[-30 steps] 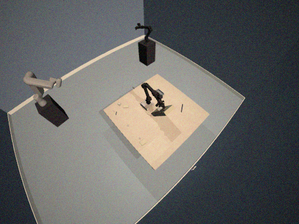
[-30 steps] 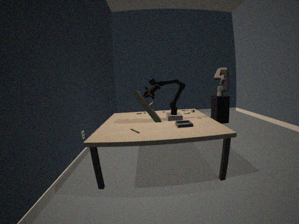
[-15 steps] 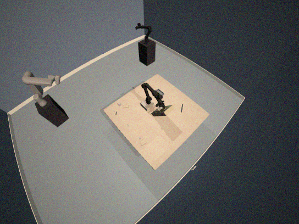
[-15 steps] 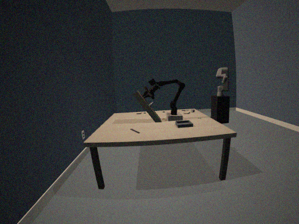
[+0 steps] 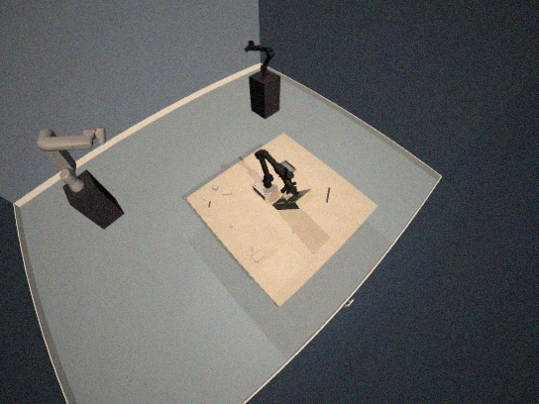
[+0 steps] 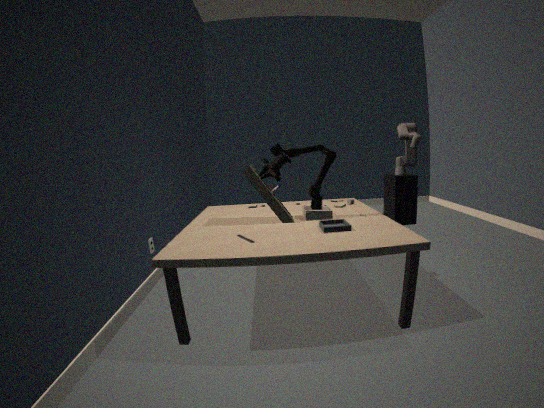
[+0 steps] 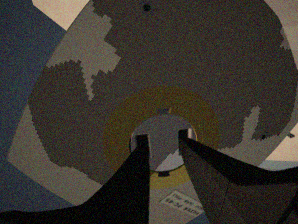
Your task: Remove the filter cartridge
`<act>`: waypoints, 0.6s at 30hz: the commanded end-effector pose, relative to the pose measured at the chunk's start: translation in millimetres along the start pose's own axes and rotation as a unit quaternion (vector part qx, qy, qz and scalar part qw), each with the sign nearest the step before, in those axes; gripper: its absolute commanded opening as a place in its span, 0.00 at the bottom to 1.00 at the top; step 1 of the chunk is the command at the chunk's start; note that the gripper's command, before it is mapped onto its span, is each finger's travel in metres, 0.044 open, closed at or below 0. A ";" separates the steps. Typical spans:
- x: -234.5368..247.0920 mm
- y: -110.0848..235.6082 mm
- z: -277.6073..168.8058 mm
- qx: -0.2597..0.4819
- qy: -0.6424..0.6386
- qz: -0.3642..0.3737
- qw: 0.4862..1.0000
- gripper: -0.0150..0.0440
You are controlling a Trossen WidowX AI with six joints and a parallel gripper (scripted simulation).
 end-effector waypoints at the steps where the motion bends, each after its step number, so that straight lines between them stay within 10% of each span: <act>1: 0.4 -2.9 0.3 -0.001 -0.002 0.001 1.000 0.44; 18: 0.5 -10.7 0.3 -0.001 -0.002 0.001 1.000 0.44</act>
Point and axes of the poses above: the point midway between the two fingers, 35 mm back from their tips, its own y axis back along the fingers, its own x axis across the jaws, z = x × y, the point moved 1 cm from there along y, back along the fingers, and after that the axes turned 11 degrees about y, right-handed, at the moved point
